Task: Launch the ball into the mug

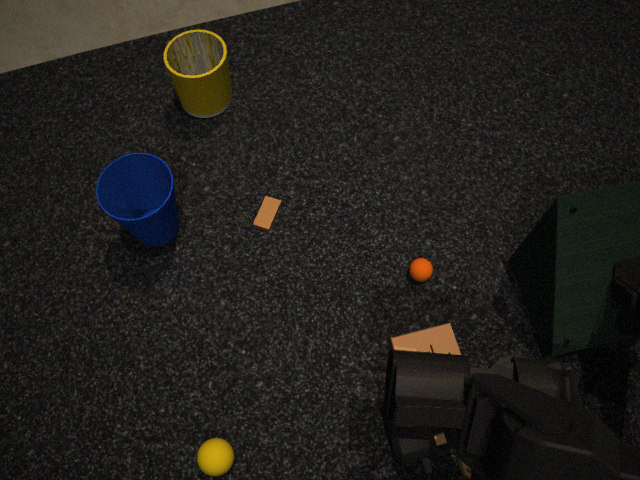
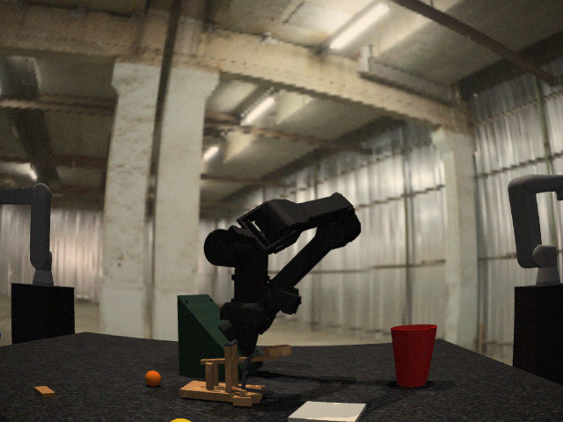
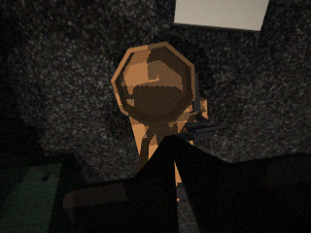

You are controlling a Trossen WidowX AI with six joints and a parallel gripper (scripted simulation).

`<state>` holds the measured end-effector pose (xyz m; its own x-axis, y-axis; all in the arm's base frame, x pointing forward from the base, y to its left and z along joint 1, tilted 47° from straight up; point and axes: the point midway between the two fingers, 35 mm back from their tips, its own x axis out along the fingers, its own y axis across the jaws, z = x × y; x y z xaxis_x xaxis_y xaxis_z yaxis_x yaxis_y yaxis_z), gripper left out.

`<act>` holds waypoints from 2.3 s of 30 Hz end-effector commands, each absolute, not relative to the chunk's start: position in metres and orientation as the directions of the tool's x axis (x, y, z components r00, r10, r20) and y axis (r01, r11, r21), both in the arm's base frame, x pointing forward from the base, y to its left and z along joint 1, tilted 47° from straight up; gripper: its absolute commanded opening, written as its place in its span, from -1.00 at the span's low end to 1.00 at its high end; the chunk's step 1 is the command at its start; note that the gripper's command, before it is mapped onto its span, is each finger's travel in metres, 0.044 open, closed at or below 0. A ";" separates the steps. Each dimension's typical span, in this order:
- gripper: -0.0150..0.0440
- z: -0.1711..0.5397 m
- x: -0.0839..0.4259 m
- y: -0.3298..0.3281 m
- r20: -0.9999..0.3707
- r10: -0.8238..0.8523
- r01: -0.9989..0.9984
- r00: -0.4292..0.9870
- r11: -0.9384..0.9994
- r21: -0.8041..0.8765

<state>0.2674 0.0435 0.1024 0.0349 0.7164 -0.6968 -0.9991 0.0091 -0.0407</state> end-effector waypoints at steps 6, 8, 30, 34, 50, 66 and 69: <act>-0.49 0.099 0.267 0.058 -0.689 0.724 -0.999 0.035 0.008 -0.043; -0.49 0.097 0.267 0.061 -0.689 0.724 -0.999 0.036 0.008 -0.043; -0.49 0.088 0.270 0.068 -0.697 0.716 -0.999 0.047 0.015 -0.052; -0.22 0.114 0.266 0.066 -0.688 0.725 -0.999 0.039 0.010 -0.047; 1.00 0.184 0.262 -0.006 -0.705 0.703 -0.995 0.100 0.072 -0.069; 1.00 0.162 0.267 -0.006 -0.701 0.707 -0.901 0.093 0.360 0.244; 1.00 0.159 0.268 -0.008 -0.701 0.708 -0.852 0.090 0.420 0.314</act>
